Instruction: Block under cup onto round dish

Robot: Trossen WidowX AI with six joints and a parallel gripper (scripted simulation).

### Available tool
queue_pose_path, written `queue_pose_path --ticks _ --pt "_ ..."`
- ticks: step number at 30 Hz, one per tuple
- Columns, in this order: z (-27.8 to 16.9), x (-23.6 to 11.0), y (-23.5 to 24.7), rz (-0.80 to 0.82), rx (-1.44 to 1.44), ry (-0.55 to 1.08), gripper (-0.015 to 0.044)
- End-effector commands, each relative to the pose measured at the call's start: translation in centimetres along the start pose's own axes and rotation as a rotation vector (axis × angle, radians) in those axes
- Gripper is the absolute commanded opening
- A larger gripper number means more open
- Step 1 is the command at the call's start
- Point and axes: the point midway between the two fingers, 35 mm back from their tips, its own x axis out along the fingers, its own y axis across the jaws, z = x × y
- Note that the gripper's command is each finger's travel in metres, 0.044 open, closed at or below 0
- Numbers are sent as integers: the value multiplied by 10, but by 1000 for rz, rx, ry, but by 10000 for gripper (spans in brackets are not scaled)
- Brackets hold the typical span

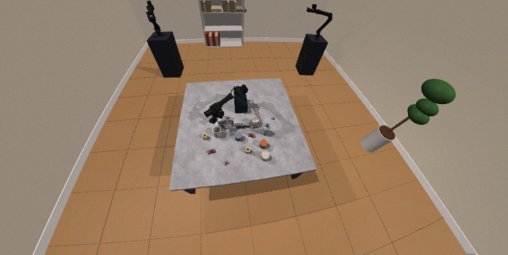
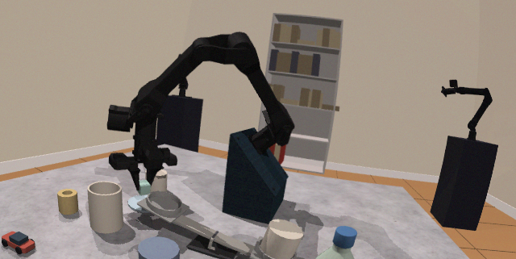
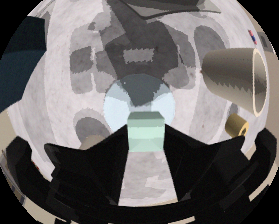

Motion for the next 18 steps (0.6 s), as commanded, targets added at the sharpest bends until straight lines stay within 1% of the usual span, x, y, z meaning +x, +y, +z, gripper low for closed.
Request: queue_pose_path --ticks 1,7,18 --pt "2 14 5 8 12 -11 0" --pt "2 17 5 8 12 -11 0" --pt "2 34 5 8 12 -13 0"
